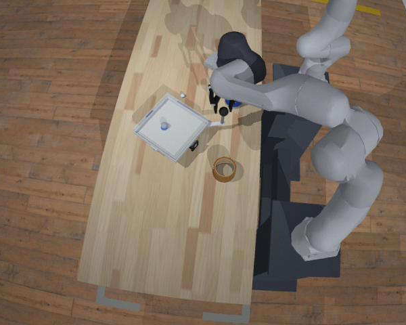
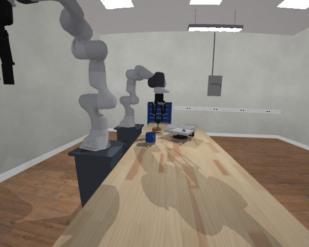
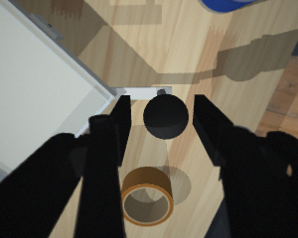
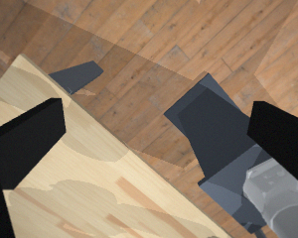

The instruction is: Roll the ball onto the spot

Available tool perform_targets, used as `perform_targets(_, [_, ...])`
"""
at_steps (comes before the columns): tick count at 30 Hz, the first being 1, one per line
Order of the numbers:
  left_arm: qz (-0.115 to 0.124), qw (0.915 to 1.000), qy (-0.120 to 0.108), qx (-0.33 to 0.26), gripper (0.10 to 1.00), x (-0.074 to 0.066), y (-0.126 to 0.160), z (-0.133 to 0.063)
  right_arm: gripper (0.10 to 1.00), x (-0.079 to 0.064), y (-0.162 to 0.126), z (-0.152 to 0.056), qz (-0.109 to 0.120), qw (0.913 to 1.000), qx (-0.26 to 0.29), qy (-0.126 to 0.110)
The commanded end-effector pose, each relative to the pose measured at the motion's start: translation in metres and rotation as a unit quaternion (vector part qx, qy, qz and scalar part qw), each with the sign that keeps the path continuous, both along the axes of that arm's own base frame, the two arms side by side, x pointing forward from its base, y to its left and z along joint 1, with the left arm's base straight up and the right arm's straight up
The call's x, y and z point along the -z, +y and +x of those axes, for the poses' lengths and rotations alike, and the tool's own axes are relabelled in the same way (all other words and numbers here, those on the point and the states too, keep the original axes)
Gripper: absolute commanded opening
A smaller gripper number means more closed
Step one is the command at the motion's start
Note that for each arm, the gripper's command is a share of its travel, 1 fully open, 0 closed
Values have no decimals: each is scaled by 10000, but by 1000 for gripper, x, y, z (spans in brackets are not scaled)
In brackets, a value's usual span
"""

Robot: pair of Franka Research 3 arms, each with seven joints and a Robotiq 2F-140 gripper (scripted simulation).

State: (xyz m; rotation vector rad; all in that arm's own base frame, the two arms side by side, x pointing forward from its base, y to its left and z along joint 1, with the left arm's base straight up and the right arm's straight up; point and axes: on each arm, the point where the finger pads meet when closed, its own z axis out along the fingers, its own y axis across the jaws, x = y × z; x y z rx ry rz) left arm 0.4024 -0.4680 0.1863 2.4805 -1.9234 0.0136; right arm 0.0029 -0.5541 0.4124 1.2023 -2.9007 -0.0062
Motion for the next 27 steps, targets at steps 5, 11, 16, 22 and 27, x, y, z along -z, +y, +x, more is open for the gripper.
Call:
perform_targets(5, [37, 10000, 26, -10, 424, -10, 2, -2, 1000, -1, 0, 0, -15, 10000, -25, -15])
perform_targets(11, [37, 10000, 26, -10, 424, -19, 3, -2, 1000, -1, 0, 0, -15, 10000, -25, -15])
perform_targets(16, [37, 10000, 26, -10, 424, -25, 2, -2, 1000, -1, 0, 0, -15, 10000, -25, -15])
perform_targets(22, [37, 10000, 26, -10, 424, -27, 2, -2, 1000, -1, 0, 0, -15, 10000, -25, -15])
perform_targets(27, [37, 10000, 26, -10, 424, -28, 3, -2, 1000, -1, 0, 0, -15, 10000, -25, -15])
